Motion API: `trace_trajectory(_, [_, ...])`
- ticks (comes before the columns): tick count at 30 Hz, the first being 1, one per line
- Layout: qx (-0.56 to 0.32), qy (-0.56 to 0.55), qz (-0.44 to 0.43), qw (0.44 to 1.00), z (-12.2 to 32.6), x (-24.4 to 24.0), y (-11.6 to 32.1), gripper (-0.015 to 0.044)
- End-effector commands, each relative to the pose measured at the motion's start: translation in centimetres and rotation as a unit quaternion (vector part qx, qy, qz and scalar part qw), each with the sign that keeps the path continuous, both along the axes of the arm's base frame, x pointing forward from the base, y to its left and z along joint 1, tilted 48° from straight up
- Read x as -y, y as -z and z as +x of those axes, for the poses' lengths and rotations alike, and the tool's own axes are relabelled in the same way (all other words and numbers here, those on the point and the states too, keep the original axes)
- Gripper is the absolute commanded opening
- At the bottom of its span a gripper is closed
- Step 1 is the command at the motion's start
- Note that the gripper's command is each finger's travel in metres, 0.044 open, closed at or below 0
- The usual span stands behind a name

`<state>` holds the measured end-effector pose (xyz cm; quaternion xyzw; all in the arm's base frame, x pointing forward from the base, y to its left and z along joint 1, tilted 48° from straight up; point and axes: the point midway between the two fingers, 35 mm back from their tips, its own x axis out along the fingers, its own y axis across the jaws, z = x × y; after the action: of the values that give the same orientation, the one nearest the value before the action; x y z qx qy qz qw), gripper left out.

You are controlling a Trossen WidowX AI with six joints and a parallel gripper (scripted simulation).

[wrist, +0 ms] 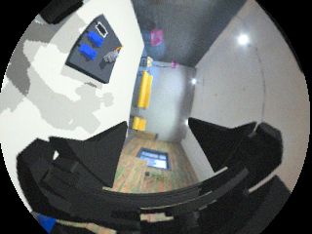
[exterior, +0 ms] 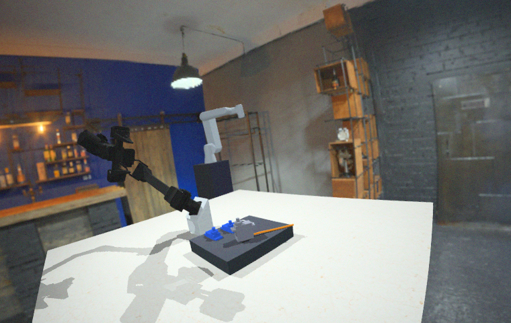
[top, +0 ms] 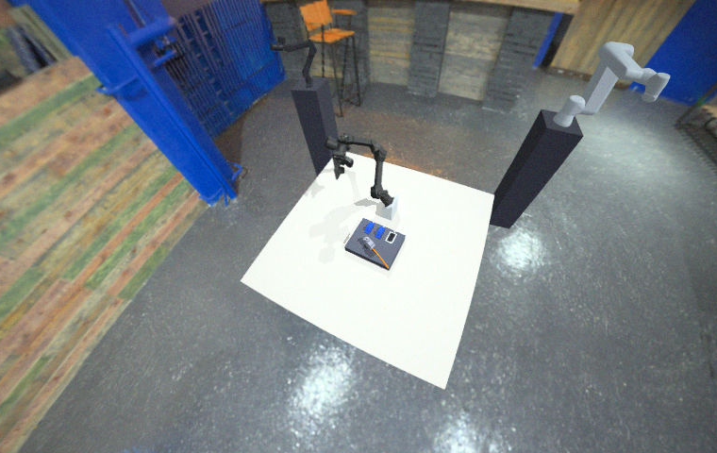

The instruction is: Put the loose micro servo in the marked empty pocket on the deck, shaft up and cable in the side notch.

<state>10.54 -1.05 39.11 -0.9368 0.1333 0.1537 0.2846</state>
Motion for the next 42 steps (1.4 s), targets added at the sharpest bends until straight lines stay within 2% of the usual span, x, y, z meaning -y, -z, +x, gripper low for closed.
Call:
trace_trajectory(1, [-0.013,0.021,0.058,0.998,1.2,0.6,0.6,0.044])
trace_trajectory(6, [-0.027,0.057,0.135,0.989,2.5,1.2,1.3,0.044])
trace_trajectory(13, [-0.036,0.068,0.171,0.982,3.7,1.4,1.7,0.044])
trace_trajectory(21, [-0.059,0.131,0.269,0.952,5.9,2.3,3.1,0.044])
trace_trajectory(24, [-0.067,0.135,0.281,0.948,6.6,2.4,3.4,0.044])
trace_trajectory(36, [-0.089,0.249,0.418,0.869,9.6,3.1,5.7,0.044])
trace_trajectory(42, [-0.093,0.265,0.432,0.857,10.4,3.2,6.4,0.044])
